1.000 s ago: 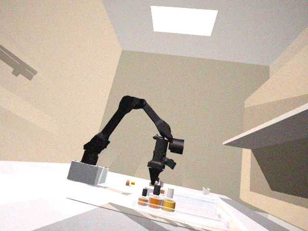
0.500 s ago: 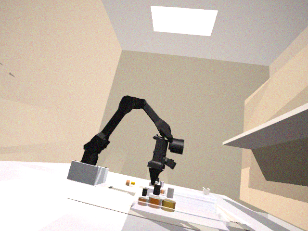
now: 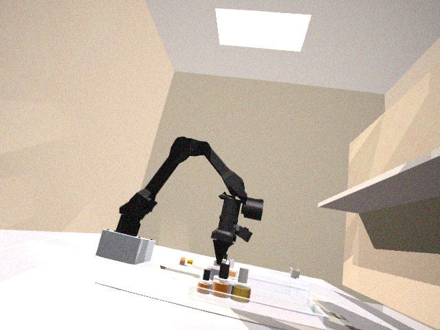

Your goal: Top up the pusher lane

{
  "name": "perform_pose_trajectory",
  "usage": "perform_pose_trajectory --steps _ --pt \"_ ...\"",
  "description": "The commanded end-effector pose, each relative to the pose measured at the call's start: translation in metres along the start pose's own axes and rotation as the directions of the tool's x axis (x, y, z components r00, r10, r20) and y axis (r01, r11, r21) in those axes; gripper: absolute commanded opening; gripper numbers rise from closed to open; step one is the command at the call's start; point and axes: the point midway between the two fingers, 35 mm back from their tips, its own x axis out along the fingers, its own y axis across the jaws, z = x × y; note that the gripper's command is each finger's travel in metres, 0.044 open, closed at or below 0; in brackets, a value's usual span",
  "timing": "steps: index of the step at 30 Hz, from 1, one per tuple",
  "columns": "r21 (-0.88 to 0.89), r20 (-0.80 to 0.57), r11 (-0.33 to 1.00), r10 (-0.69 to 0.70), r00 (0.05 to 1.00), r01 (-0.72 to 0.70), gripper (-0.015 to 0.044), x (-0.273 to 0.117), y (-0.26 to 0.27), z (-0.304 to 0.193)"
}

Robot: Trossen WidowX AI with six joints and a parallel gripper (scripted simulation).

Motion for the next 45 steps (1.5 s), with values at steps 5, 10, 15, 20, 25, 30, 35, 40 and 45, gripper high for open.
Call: perform_pose_trajectory --steps 5,10,15,20,25,30,35,40,45 --pt "0.001 0.028 1.000 -0.004 1.000 0.004 0.0000 -0.0028 -0.0005 0.0086" --pt "0.001 0.028 1.000 -0.004 1.000 0.004 0.0000 -0.0028 -0.0005 0.0093" --pt "0.001 0.028 1.000 -0.004 1.000 0.004 0.0000 -0.0026 -0.0005 0.0096" --pt "0.001 0.028 1.000 -0.004 1.000 0.004 0.0000 -0.0013 -0.0005 0.0097" --pt "0.001 0.028 1.000 -0.004 1.000 0.004 0.0000 0.0001 -0.0005 0.0097" --pt "0.001 0.028 1.000 -0.004 1.000 0.004 0.0000 0.0014 -0.0005 0.0098" --pt "0.001 0.028 1.000 -0.004 1.000 0.004 0.0000 0.0028 -0.0005 0.0098" --pt "0.001 0.028 1.000 -0.004 1.000 0.004 0.0000 0.0042 -0.0005 0.0098" --pt "0.001 0.028 1.000 -0.004 1.000 0.004 0.0000 0.0056 -0.0005 0.0098"
